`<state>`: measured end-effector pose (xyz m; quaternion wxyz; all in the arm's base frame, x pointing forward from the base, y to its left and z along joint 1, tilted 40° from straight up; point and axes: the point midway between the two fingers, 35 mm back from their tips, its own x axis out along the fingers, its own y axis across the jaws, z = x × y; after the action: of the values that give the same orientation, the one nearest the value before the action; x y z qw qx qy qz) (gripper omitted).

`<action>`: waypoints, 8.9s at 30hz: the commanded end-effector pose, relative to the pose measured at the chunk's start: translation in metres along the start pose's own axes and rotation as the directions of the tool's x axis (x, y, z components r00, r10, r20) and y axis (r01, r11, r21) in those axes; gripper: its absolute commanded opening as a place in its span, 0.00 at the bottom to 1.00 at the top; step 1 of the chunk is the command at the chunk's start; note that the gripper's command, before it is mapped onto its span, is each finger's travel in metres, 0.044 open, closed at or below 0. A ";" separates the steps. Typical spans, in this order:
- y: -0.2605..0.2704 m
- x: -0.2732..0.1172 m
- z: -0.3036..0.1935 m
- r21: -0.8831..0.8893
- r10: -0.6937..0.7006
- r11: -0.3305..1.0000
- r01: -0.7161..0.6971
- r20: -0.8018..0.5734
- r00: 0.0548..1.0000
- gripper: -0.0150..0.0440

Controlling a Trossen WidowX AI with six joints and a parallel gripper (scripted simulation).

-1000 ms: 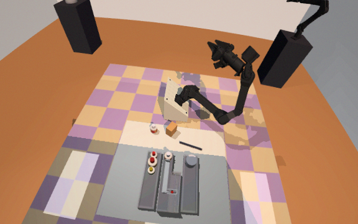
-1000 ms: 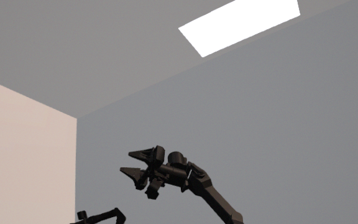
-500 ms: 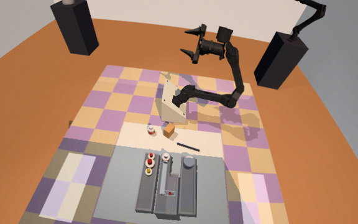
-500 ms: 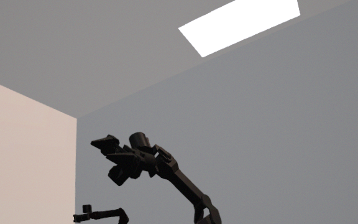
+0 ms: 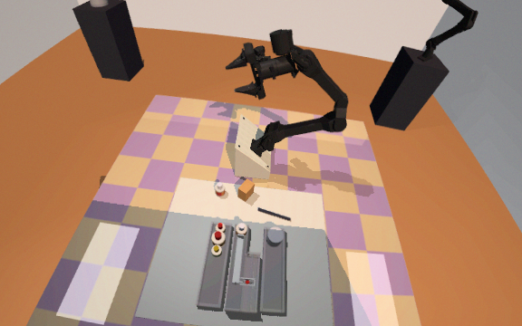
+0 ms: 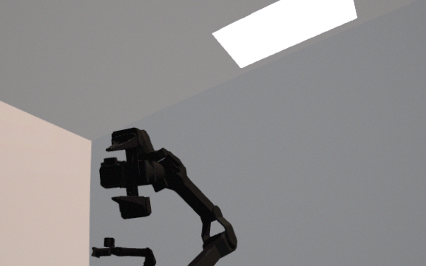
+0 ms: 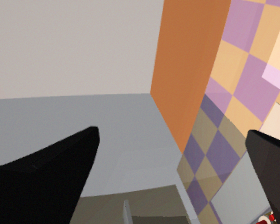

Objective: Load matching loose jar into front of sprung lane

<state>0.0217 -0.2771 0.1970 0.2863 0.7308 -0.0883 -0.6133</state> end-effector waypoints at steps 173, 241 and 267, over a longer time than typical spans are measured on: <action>-0.310 0.110 -0.335 -0.199 -0.940 -0.307 -0.930 -0.086 0.329 0.25; -0.306 0.114 -0.359 -0.198 -0.940 -0.308 -0.931 -0.087 0.329 0.25; -0.305 0.114 -0.369 -0.198 -0.940 -0.308 -0.931 -0.087 0.329 0.25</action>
<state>0.3193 0.0314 -0.0325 0.6497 0.2037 0.6780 0.2769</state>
